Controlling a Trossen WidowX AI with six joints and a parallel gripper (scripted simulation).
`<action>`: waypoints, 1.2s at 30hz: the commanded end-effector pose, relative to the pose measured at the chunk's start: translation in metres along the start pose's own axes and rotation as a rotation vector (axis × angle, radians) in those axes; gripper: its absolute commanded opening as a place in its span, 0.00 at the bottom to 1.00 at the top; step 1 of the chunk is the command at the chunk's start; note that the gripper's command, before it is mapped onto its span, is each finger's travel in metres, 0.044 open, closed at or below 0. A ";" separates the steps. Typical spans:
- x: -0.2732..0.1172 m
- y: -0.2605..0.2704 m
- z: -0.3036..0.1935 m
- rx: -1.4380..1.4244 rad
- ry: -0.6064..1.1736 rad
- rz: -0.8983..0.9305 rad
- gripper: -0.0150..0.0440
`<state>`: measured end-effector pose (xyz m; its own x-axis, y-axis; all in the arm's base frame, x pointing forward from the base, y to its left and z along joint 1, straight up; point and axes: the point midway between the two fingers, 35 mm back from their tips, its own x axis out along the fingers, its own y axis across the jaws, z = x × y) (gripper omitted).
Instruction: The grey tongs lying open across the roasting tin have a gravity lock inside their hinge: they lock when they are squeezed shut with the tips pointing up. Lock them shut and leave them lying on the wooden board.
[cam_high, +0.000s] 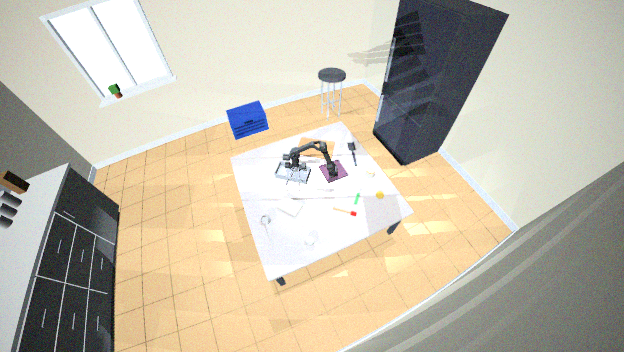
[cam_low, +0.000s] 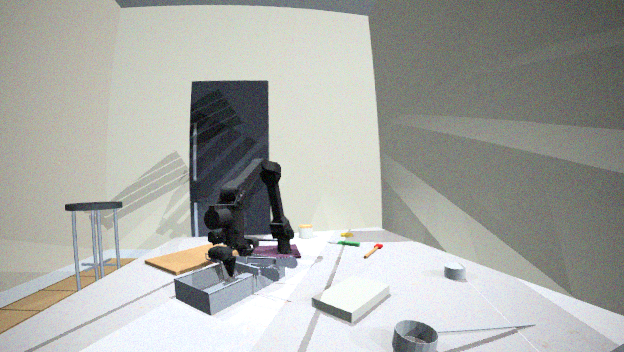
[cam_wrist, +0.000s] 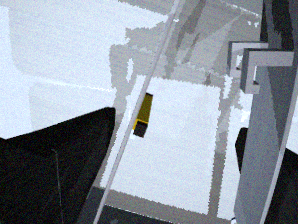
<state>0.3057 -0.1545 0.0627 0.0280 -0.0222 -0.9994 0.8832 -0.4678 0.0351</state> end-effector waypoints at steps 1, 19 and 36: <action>0.000 0.000 0.000 0.000 0.000 0.002 0.70; 0.000 0.000 0.000 0.000 0.000 0.002 0.49; 0.000 0.000 0.000 0.000 0.000 0.002 0.30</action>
<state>0.3054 -0.1544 0.0628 0.0265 -0.0220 -0.9994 0.8832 -0.4678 0.0337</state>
